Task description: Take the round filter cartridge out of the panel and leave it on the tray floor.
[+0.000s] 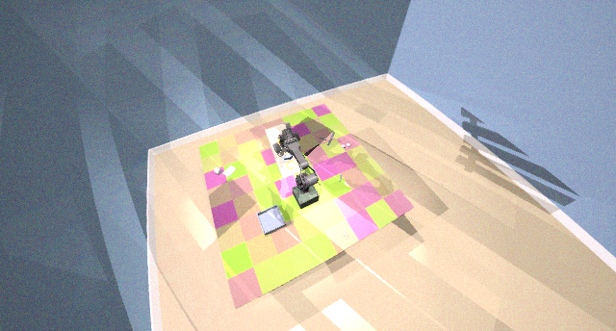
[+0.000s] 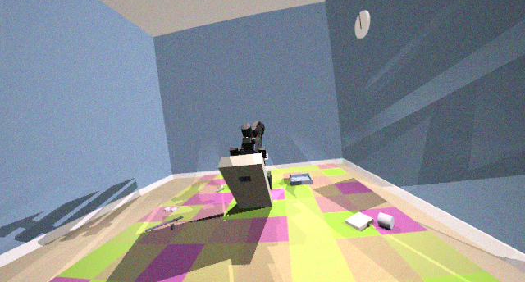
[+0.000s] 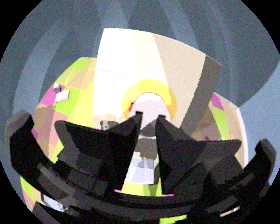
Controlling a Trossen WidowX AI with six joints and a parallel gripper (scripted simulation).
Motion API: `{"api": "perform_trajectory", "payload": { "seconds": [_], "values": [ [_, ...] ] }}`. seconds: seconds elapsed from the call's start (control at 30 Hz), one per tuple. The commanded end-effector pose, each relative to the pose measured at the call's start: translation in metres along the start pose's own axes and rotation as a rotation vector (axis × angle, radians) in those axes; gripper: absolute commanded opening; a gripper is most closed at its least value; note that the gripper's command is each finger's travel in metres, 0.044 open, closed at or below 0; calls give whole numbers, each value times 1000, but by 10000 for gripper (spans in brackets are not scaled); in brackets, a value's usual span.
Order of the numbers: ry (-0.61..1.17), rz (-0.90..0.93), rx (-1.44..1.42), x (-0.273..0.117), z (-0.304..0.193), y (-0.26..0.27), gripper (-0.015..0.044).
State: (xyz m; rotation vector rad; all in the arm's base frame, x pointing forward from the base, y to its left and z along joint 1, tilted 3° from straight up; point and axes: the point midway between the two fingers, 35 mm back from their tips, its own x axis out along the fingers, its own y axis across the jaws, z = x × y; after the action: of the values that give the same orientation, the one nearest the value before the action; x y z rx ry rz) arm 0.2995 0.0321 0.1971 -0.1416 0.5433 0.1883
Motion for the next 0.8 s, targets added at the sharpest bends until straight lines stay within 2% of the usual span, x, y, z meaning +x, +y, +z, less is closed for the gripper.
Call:
{"api": "perform_trajectory", "payload": {
  "seconds": [0.0, 0.13, 0.37, 0.77],
  "values": [
    [-3, -3, 23, -19, 1, -1, 0],
    [-2, -3, 37, -33, -1, 0, 0],
    [-2, -3, 38, -33, -3, 0, 0],
    [0, -3, 38, -29, -44, 7, 0]
  ]
}}
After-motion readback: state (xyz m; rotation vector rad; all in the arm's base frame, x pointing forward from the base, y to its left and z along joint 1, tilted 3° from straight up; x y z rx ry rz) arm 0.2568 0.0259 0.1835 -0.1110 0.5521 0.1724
